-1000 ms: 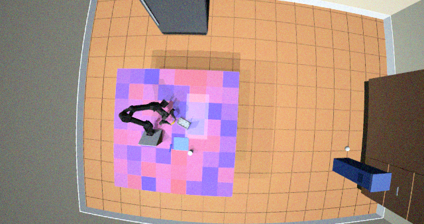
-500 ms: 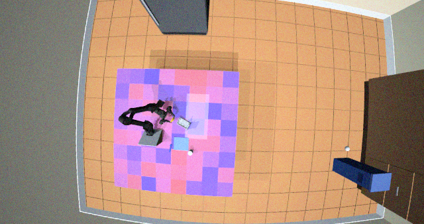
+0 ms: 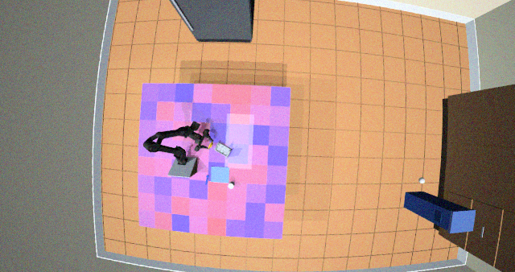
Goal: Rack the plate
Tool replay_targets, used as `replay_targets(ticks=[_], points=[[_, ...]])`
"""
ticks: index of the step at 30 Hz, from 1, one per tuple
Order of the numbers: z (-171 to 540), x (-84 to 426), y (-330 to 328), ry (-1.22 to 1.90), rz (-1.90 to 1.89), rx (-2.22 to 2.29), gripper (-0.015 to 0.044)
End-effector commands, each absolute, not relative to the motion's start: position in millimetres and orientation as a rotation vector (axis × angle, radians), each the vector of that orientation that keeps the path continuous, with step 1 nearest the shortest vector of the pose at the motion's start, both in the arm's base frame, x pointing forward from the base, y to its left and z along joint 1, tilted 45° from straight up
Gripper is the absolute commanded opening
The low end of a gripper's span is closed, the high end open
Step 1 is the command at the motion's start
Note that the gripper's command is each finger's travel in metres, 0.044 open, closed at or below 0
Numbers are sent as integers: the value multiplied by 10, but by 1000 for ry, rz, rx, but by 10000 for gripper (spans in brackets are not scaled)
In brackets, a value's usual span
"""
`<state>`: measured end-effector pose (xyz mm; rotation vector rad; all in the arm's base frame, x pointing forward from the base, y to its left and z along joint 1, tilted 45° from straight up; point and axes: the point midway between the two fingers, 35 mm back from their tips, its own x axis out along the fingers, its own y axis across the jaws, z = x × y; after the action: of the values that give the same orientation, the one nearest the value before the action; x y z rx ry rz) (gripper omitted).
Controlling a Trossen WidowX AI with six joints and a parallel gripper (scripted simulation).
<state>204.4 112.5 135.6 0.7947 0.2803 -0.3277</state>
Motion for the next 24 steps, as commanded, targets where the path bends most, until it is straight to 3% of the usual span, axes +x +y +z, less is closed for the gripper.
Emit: replay_targets(ticks=[1, 24], points=[[1324, 2097, 1097, 282, -331, 787, 0], [1267, 2364, 1056, 277, -326, 803, 0]])
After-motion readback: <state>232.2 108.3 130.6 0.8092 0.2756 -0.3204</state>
